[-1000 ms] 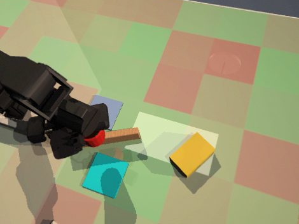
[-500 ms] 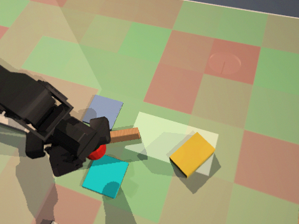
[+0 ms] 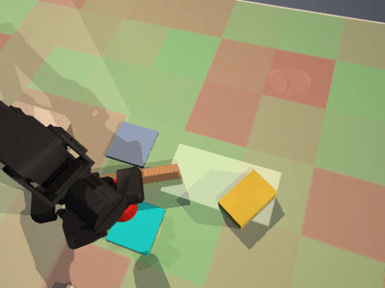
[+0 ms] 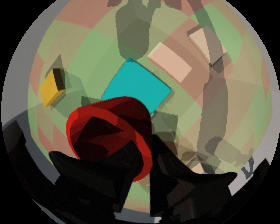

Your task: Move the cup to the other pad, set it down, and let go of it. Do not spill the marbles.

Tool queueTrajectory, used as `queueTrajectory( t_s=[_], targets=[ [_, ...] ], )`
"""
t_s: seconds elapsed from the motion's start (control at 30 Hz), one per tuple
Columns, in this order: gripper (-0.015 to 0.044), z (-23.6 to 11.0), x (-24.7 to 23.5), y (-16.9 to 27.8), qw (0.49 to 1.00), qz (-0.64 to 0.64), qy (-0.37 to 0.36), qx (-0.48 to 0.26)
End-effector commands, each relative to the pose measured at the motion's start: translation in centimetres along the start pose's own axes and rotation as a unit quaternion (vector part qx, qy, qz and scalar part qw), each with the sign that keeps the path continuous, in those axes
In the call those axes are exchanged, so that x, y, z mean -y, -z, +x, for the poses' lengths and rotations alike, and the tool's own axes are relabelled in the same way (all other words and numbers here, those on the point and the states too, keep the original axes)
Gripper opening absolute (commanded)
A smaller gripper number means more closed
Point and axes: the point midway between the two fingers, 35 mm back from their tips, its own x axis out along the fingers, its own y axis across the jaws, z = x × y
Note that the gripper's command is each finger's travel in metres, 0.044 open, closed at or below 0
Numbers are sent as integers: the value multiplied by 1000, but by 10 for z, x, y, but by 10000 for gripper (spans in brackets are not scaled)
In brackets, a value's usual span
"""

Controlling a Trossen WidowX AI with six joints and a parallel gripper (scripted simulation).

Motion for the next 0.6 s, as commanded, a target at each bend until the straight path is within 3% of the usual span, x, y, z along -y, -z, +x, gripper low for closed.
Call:
queueTrajectory(
  t_s=[0.0,0.57],
  targets=[
    [0,-1,-1,-10,1000,-2,-2,-1],
    [0,12,-1,-18,1000,-2,-2,-1]
  ],
)
